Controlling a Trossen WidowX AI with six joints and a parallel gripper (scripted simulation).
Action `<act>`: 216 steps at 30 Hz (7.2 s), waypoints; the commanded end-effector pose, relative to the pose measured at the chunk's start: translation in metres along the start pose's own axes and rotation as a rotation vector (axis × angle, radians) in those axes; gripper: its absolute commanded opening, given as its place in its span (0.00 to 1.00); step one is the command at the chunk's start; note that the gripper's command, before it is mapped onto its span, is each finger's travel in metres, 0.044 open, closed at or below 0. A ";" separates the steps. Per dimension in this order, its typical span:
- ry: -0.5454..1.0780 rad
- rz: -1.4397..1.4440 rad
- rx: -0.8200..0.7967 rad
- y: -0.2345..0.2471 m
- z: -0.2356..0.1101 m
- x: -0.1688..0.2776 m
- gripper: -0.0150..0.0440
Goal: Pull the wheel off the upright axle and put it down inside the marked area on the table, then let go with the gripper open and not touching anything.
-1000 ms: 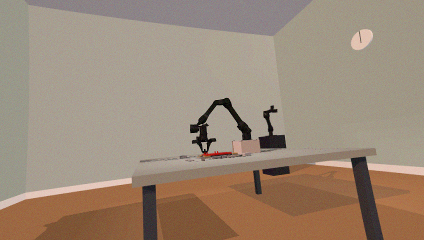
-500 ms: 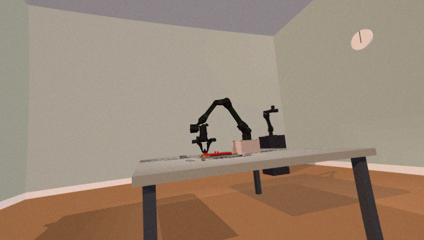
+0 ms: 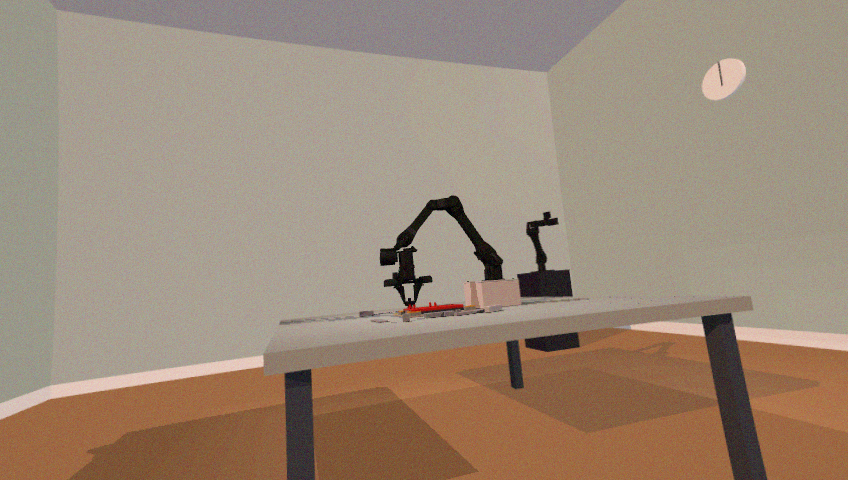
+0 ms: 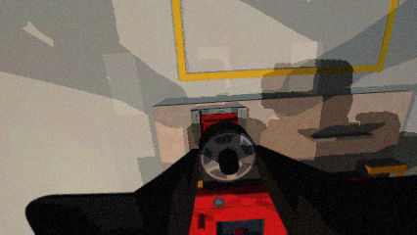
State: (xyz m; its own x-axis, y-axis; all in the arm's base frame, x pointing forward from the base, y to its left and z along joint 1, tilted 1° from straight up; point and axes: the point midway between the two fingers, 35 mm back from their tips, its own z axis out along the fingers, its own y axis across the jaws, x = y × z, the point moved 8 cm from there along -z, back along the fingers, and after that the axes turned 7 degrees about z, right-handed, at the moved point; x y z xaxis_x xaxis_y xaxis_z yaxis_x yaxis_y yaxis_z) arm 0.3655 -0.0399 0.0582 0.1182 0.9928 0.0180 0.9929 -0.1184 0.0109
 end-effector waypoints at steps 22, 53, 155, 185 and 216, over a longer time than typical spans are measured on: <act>-0.001 0.000 -0.001 -0.001 -0.012 0.000 0.25; -0.002 0.001 -0.005 -0.001 -0.022 0.000 0.25; -0.012 0.001 -0.004 -0.050 0.038 -0.101 0.25; -0.011 0.002 -0.003 -0.084 -0.046 -0.089 1.00; -0.010 0.001 0.002 -0.135 -0.071 -0.074 1.00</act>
State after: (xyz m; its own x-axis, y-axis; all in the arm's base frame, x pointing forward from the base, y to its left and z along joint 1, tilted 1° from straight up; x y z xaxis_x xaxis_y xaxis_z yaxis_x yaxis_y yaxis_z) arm 0.2221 -0.0983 0.1264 0.1229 0.9924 0.0092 0.9923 -0.1230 0.0110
